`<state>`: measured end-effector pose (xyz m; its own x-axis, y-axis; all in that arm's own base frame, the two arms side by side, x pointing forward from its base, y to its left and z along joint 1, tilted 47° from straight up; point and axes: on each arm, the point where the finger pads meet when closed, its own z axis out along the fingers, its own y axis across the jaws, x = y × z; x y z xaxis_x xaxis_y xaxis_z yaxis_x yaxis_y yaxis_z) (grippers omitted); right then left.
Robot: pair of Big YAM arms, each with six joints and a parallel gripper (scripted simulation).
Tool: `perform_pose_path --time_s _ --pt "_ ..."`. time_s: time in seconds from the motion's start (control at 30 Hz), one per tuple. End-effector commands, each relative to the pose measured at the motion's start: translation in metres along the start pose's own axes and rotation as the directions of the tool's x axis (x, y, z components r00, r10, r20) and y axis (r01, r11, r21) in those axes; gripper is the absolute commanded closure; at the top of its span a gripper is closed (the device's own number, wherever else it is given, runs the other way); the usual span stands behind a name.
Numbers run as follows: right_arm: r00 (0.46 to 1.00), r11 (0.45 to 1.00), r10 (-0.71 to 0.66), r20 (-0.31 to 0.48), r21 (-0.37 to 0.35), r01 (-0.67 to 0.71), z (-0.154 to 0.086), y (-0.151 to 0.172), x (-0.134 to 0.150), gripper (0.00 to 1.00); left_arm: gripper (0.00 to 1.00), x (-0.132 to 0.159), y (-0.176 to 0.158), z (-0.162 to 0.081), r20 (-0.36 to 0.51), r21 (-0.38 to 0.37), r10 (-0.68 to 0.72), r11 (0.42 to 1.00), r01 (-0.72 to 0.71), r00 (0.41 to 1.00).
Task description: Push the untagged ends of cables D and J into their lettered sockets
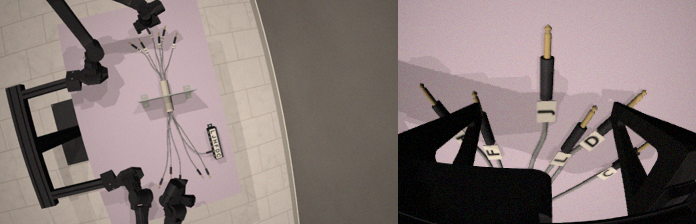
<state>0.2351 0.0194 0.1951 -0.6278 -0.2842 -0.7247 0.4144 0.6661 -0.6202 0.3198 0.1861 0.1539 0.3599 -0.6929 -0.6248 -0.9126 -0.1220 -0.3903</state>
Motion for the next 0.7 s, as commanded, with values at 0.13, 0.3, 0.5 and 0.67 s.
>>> perform_pose_path --time_s 0.13,0.3,0.5,0.67 --pt "0.999 0.999 0.041 0.006 -0.007 -0.041 -0.004 0.0 -0.015 0.0 0.0 -0.004 -0.01 -0.004 0.002 0.005 -0.026 1.0 0.026 1.0" --pt "0.998 0.998 0.069 -0.002 0.002 -0.069 -0.001 -0.001 -0.014 0.11 0.0 -0.001 -0.013 -0.006 -0.002 0.014 -0.01 1.0 0.01 1.0" --pt "0.959 0.962 0.269 -0.092 0.065 -0.264 0.025 0.009 0.017 0.65 0.0 0.052 -0.04 -0.006 -0.043 0.112 0.242 0.965 -0.236 0.969" --pt "0.874 0.889 0.454 -0.176 0.153 -0.431 0.052 0.016 0.048 0.65 0.0 0.117 -0.062 -0.015 -0.059 0.24 0.447 0.874 -0.422 0.893"
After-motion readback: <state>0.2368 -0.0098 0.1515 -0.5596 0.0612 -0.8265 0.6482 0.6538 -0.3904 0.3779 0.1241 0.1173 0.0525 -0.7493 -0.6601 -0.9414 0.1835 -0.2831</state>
